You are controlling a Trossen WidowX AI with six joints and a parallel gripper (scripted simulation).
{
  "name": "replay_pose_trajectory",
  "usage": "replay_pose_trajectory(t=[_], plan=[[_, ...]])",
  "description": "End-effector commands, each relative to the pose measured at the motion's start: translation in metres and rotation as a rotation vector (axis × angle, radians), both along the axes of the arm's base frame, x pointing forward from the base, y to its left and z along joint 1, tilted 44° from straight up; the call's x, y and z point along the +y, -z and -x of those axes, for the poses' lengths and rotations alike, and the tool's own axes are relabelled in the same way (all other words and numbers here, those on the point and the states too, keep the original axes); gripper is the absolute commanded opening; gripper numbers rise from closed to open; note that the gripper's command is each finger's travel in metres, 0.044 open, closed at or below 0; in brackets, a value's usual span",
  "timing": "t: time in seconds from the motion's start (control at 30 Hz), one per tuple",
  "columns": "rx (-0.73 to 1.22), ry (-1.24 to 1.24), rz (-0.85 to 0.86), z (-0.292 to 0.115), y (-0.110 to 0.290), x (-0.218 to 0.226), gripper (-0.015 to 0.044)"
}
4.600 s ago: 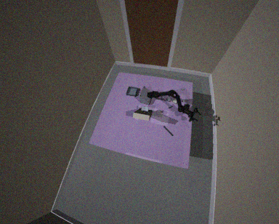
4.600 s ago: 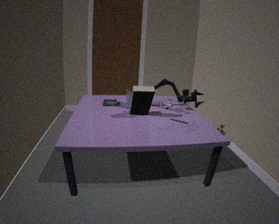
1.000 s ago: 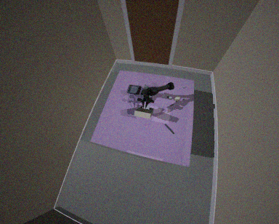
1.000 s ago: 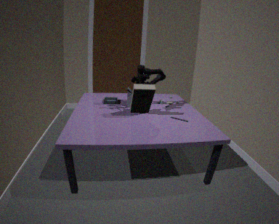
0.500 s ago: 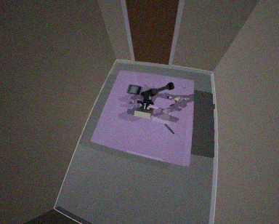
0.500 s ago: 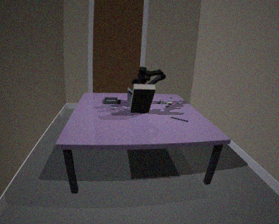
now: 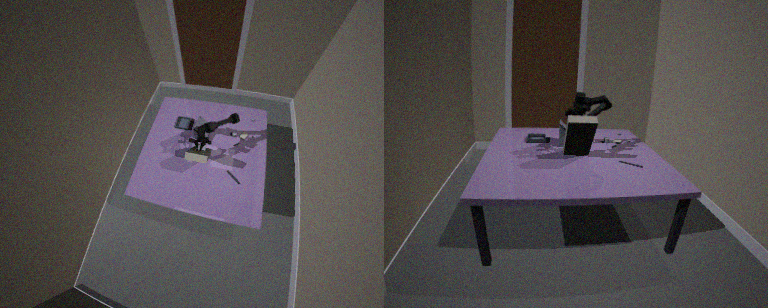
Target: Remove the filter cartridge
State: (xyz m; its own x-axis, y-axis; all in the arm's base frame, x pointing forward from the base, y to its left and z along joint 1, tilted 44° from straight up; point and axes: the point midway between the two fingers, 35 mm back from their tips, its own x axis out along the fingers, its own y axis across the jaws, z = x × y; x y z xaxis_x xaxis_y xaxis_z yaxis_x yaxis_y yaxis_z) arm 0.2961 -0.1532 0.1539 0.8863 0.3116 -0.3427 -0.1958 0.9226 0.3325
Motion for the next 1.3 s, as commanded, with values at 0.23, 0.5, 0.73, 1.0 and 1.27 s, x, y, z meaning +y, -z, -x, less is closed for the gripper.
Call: replay_pose_trajectory(t=[0.23,0.5,0.73,1.0,1.27], plan=[[0.005,0.006,-0.002,-0.0029,0.0028,-0.0004,0.0118],[0.006,0.006,-0.002,-0.0030,0.0027,-0.0003,0.0118],[0.006,0.006,-0.002,-0.0031,0.0023,-0.0002,0.0118],[0.006,0.006,-0.002,-0.0033,0.0018,-0.0002,0.0118],[0.006,0.006,-0.002,-0.0036,0.0017,-0.0001,0.0118]])
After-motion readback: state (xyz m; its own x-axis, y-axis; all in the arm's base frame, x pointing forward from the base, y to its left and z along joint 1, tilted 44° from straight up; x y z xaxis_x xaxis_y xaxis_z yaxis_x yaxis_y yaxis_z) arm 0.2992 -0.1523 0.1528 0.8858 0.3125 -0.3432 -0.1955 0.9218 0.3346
